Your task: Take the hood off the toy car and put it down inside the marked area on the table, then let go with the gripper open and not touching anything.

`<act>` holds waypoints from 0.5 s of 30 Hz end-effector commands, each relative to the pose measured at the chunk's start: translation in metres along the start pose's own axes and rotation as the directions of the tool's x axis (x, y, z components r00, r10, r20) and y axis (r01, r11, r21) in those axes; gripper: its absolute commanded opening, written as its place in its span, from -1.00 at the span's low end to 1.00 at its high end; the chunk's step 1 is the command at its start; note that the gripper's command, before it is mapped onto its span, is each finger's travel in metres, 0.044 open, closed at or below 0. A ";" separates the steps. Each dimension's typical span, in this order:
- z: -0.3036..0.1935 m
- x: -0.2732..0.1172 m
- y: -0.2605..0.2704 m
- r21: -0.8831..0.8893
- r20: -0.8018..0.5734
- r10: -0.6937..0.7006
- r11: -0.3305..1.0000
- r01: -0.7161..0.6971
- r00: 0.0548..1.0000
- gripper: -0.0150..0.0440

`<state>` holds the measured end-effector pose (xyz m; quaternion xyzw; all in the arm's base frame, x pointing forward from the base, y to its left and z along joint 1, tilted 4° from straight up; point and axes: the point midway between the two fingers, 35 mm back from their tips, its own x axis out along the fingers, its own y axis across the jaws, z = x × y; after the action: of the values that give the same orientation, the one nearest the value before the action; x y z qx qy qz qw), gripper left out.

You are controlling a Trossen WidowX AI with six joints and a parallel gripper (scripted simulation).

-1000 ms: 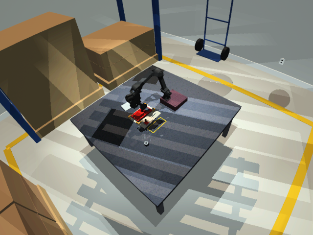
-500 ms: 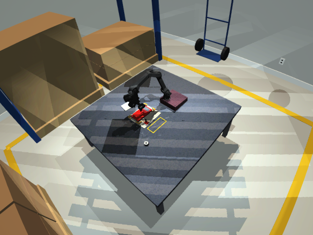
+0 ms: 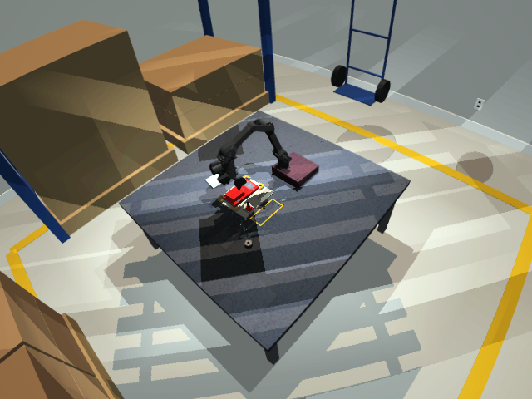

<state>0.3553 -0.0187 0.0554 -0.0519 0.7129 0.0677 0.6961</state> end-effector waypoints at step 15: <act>-0.003 0.017 -0.001 0.004 -0.012 -0.003 1.000 0.003 1.000 1.00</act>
<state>0.3559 -0.0188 0.0439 -0.0518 0.7128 0.0675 0.6962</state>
